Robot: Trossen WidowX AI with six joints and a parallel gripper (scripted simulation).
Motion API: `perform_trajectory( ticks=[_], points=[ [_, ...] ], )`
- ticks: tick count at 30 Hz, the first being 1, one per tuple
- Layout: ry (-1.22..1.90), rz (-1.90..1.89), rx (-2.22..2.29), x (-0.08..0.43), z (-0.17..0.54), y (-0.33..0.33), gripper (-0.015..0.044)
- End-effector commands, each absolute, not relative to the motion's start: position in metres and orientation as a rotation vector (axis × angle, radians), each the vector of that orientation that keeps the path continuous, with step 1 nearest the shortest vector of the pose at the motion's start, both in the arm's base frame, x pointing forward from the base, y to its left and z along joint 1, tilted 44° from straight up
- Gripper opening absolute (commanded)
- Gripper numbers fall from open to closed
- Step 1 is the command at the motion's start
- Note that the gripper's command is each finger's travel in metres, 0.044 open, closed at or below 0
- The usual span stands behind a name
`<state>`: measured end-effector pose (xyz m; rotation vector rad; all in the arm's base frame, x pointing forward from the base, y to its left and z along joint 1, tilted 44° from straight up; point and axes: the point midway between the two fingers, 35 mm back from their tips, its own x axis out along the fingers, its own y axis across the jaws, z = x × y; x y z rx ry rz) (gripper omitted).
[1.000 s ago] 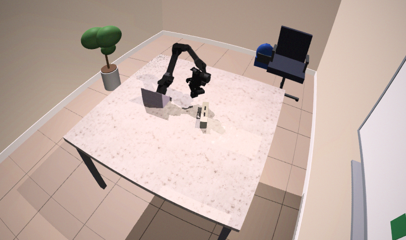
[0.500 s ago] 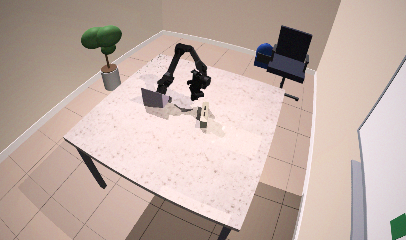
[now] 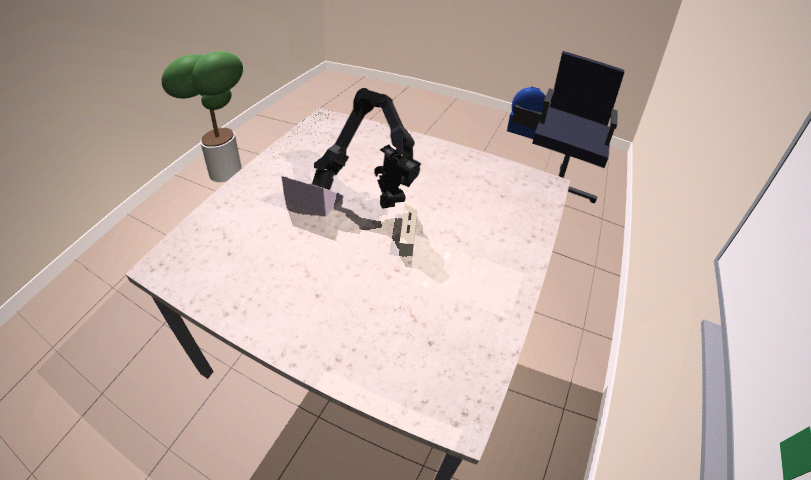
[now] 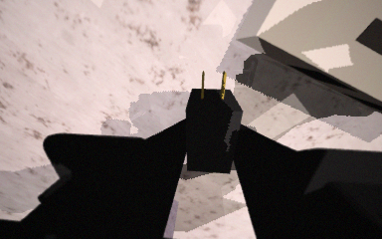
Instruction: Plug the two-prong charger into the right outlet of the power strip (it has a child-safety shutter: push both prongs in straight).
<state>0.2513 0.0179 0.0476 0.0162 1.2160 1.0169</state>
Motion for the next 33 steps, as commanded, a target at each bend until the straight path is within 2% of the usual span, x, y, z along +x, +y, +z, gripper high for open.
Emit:
perform_trajectory(
  ticks=[1, 33],
  points=[
    [1.228, 0.996, 0.028, 0.255, 0.042, 0.012, 0.0000],
    [1.324, 0.886, 0.188, 0.262, -0.013, -0.026, 0.0000]
  ],
)
